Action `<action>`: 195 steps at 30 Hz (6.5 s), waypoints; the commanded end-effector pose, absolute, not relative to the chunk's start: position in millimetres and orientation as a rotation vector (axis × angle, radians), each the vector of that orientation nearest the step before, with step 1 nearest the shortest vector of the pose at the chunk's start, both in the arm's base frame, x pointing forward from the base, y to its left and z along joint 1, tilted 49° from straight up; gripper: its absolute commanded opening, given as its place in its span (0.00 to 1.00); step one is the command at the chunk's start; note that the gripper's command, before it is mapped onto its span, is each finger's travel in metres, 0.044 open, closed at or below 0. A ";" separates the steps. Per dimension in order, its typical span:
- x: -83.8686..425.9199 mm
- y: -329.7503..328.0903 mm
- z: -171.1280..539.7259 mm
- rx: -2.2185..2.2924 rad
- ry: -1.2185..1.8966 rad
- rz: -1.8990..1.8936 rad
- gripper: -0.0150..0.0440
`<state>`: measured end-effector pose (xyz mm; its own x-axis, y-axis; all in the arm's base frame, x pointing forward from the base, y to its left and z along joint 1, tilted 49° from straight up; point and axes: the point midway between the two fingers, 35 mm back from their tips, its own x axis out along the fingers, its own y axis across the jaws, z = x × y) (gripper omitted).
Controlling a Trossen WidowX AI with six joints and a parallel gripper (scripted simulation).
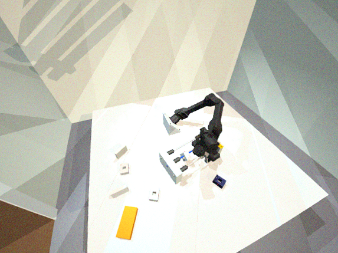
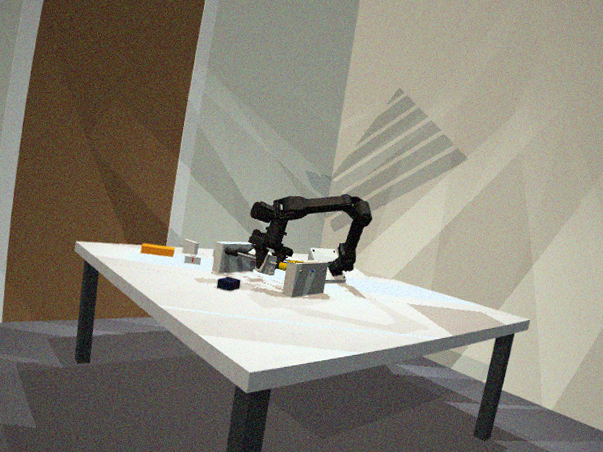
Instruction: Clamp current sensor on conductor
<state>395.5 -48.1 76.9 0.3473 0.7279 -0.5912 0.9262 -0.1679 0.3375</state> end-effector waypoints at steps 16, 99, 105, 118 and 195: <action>395.5 -48.1 76.9 1.957 1.440 -0.387 0.25; 395.2 -47.9 75.9 1.952 1.441 -0.394 0.61; 395.2 -47.9 75.9 1.952 1.441 -0.394 0.88; 388.6 -64.0 90.7 1.798 1.661 -0.500 1.00; 390.6 -43.9 74.5 1.785 1.675 -0.497 0.25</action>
